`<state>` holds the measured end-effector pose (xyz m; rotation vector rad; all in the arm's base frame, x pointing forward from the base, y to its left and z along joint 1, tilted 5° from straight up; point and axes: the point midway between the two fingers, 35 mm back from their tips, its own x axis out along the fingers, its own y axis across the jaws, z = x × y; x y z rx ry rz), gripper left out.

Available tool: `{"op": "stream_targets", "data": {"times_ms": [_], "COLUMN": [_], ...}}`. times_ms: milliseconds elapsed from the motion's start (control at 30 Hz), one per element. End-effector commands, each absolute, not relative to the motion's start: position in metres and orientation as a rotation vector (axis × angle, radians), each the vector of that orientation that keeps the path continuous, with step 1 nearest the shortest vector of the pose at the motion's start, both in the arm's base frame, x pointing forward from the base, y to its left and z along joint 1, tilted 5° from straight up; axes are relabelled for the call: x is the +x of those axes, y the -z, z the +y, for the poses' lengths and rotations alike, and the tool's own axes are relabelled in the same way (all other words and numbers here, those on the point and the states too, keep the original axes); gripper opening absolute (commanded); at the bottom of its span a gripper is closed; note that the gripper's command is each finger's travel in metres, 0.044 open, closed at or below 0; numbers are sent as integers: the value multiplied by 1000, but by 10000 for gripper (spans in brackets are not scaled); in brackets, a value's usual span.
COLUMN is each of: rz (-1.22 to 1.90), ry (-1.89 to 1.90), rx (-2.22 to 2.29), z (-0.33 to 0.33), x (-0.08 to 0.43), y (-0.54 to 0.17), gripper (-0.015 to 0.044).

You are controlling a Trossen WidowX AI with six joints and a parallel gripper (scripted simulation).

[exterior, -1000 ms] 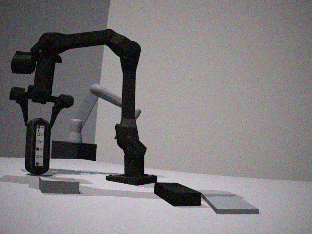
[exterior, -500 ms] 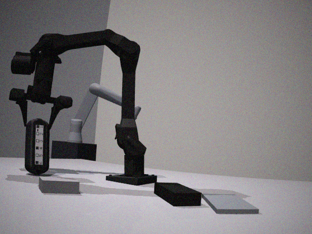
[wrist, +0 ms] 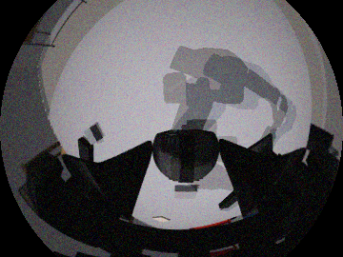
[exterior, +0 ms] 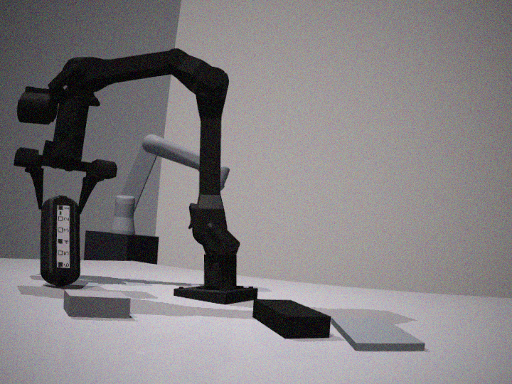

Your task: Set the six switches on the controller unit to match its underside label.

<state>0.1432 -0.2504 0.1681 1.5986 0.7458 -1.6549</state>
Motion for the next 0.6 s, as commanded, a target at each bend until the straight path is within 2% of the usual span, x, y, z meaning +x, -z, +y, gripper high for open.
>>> {"op": "stream_targets", "data": {"times_ms": [0, 567], "rz": [756, 753], "ry": [1665, 1669], "rx": [1589, 1583], "z": [-252, -263], "x": [141, 134], "y": [-163, -159], "gripper": [338, 338]}}
